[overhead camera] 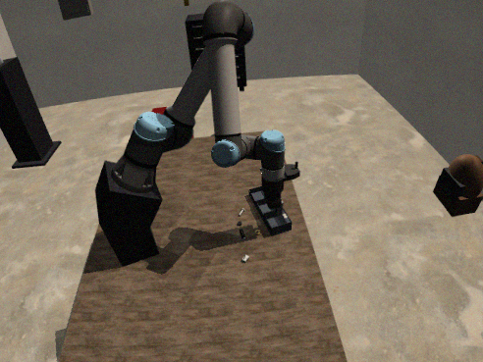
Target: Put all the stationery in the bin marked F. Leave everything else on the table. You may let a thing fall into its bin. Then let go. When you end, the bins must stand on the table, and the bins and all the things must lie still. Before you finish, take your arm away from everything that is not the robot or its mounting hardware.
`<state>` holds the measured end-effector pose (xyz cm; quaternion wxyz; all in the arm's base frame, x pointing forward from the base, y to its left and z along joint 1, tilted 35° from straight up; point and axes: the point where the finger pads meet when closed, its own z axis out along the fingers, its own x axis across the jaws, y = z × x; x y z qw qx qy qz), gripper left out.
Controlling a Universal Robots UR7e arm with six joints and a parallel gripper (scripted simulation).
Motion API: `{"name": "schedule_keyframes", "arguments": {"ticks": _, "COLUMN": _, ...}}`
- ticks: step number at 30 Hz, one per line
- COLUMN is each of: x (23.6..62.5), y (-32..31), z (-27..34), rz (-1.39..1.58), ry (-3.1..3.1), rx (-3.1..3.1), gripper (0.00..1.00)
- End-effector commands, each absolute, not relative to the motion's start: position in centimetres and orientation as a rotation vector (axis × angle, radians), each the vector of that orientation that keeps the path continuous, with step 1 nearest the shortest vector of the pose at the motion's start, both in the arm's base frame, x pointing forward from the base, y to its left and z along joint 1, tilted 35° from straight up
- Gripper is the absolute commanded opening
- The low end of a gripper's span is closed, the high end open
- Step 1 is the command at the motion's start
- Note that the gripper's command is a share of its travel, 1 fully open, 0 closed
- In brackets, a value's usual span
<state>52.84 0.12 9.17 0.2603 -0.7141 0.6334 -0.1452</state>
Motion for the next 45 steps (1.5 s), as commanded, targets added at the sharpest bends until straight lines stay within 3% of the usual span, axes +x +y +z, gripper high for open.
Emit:
{"name": "schedule_keyframes", "arguments": {"ticks": 1, "x": 53.4, "y": 0.3, "z": 8.3, "rz": -0.393, "ry": 1.727, "rx": -1.926, "gripper": 0.31}}
{"name": "schedule_keyframes", "arguments": {"ticks": 19, "x": 55.7, "y": 1.1, "z": 4.8, "rz": -0.393, "ry": 1.727, "rx": -1.926, "gripper": 0.31}}
{"name": "schedule_keyframes", "arguments": {"ticks": 45, "x": 55.9, "y": 1.1, "z": 4.5, "rz": -0.393, "ry": 1.727, "rx": -1.926, "gripper": 0.31}}
